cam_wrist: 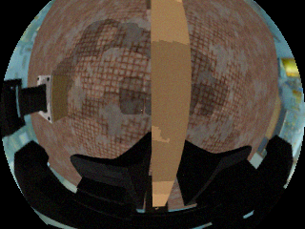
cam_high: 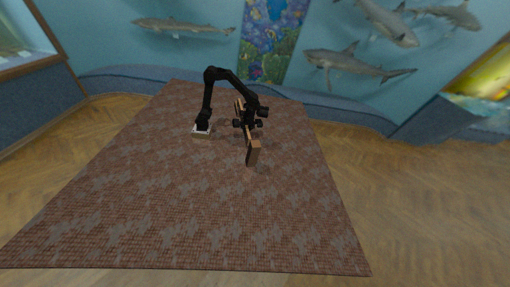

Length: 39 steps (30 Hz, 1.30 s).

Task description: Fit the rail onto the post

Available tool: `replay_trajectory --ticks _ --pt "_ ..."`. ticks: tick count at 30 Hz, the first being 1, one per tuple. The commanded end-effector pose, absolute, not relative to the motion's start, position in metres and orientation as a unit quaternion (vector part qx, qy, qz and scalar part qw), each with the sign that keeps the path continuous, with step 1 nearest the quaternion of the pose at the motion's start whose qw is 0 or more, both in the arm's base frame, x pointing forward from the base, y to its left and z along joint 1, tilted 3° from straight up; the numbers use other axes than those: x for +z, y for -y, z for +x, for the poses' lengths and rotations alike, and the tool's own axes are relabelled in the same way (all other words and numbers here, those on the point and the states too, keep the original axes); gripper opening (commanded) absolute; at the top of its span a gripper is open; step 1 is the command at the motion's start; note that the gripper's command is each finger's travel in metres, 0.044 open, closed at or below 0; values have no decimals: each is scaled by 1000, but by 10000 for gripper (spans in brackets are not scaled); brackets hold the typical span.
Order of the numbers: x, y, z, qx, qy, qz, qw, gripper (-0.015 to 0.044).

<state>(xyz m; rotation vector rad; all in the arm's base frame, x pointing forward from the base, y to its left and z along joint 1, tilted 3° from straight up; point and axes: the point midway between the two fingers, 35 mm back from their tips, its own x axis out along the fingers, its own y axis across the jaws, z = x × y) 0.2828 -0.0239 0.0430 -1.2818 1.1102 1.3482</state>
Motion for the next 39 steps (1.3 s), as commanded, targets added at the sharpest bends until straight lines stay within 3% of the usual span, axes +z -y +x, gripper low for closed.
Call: replay_trajectory --ticks 1,39 --pt "45 23 284 547 -449 -525 472 0" --pt "45 32 284 547 -450 -525 472 0"
